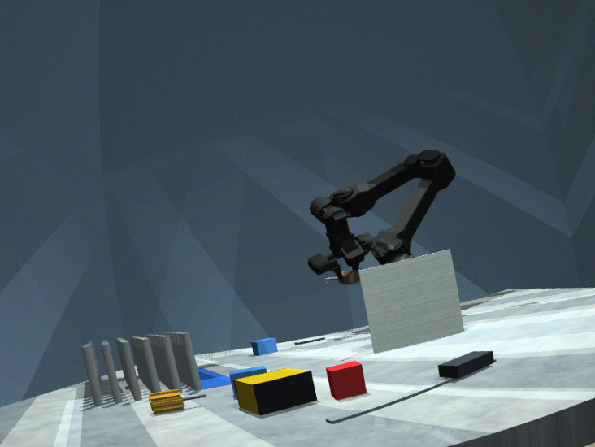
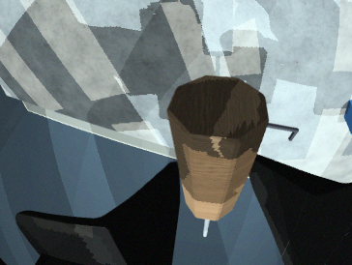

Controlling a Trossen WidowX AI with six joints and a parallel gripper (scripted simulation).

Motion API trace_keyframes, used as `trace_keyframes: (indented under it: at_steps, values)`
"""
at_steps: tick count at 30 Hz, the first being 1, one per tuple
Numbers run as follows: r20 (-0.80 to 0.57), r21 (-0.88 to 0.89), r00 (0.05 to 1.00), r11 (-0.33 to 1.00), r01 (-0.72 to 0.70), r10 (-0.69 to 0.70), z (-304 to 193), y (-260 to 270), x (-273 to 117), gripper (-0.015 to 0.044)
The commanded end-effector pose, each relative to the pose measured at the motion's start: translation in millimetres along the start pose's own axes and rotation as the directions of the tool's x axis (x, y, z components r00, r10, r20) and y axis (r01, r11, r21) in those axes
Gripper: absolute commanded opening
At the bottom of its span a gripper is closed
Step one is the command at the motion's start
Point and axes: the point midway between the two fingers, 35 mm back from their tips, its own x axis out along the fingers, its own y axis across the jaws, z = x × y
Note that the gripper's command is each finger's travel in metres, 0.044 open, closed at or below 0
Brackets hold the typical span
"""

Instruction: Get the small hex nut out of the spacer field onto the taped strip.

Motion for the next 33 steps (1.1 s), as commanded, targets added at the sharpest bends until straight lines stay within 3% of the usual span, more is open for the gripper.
trace_keyframes:
  at_steps: [1, 6, 16, 33]
  values:
    - [-0.021, 0.021, 1.0, 1.0, -0.005, 0.005, -7.0, 14.3, -14.7, 0.0]
    - [-0.023, 0.003, 1.0, 1.0, 0.008, -0.008, -7.2, 10.8, -15.7, 0.0]
    - [-0.019, -0.274, 0.979, 0.943, 0.189, -0.202, -3.8, -47.9, -28.2, 0.0]
    - [0.051, -0.68, 0.875, 0.625, 0.384, -0.482, 20.6, -135.0, -71.1, 0.0]
